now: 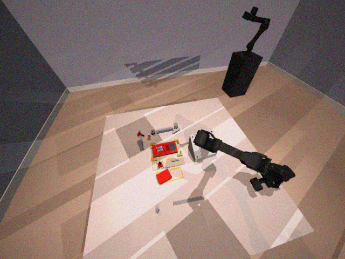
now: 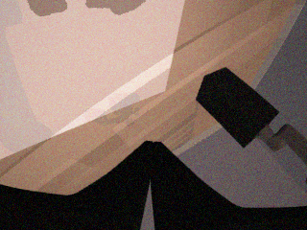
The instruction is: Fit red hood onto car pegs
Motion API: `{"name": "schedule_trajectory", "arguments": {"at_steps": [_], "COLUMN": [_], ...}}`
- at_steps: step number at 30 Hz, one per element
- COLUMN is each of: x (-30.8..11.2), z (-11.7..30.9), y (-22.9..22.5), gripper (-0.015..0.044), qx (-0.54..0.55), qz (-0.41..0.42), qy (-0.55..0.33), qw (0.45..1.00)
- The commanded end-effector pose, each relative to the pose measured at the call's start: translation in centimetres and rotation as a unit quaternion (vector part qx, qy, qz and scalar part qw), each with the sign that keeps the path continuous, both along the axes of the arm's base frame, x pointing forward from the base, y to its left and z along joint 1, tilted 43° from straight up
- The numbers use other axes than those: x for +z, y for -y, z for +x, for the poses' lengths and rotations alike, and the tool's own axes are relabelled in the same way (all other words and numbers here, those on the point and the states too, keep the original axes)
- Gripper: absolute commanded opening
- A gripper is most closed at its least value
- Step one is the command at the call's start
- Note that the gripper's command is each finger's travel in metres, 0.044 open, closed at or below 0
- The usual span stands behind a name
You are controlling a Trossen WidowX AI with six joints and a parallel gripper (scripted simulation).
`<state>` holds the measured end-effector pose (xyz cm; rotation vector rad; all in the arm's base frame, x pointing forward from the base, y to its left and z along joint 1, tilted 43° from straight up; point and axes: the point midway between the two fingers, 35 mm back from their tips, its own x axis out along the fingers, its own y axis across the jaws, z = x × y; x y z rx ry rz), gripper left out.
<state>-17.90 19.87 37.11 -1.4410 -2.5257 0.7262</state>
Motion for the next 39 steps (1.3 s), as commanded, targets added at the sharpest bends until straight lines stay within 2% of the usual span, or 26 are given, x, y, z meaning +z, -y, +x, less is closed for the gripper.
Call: {"name": "schedule_trajectory", "arguments": {"at_steps": [1, 10, 17, 22, 29, 34, 39], "x": [0.0, -2.1, -6.3, -9.5, -12.9, -15.6, -18.3], "z": [0.0, 3.6, 8.9, 14.2, 20.9, 26.6, 32.5], "y": [-0.1, -5.9, -10.6, -12.9, -14.1, -14.1, -12.8], "gripper": [0.0026, 0.0263, 0.0440, 0.0440, 0.0440, 0.0440, 0.0440], "qx": [-0.001, -0.114, -0.235, -0.335, -0.439, -0.506, -0.555], "qz": [-0.001, -0.094, -0.219, -0.289, -0.344, -0.374, -0.379], "qy": [-0.001, -0.080, -0.182, -0.268, -0.373, -0.479, -0.584], "qw": [1.000, 0.986, 0.929, 0.856, 0.742, 0.613, 0.455]}}
